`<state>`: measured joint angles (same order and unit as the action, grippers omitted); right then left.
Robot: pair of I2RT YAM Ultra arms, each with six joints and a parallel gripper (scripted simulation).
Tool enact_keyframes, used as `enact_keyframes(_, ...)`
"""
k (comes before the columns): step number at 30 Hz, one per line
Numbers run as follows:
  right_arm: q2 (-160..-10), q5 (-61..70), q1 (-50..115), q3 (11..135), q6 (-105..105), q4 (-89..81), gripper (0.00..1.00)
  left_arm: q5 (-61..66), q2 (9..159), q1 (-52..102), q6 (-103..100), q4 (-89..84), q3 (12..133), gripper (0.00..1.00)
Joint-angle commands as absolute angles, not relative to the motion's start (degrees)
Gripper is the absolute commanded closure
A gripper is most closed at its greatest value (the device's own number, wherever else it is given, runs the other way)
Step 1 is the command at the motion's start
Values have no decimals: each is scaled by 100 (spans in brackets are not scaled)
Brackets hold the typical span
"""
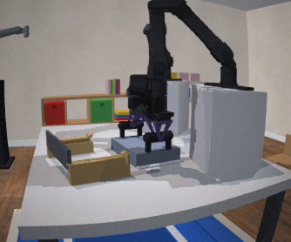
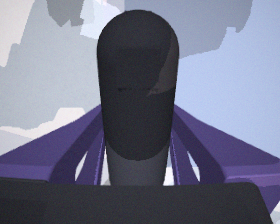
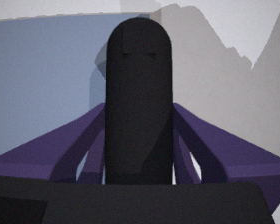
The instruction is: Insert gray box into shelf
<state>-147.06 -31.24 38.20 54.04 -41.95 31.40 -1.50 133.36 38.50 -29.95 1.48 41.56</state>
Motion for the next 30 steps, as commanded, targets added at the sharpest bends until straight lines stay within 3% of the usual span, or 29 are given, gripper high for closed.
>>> enact_keyframes(1,-14515,-3169,3816,5390,-4207,3264,85,-104,13084,3930,-2979,178,4150,85)
enact_keyframes(30,-14266,-3429,3879,5261,-4103,3185,85,-237,12796,3857,-2962,183,4168,85)
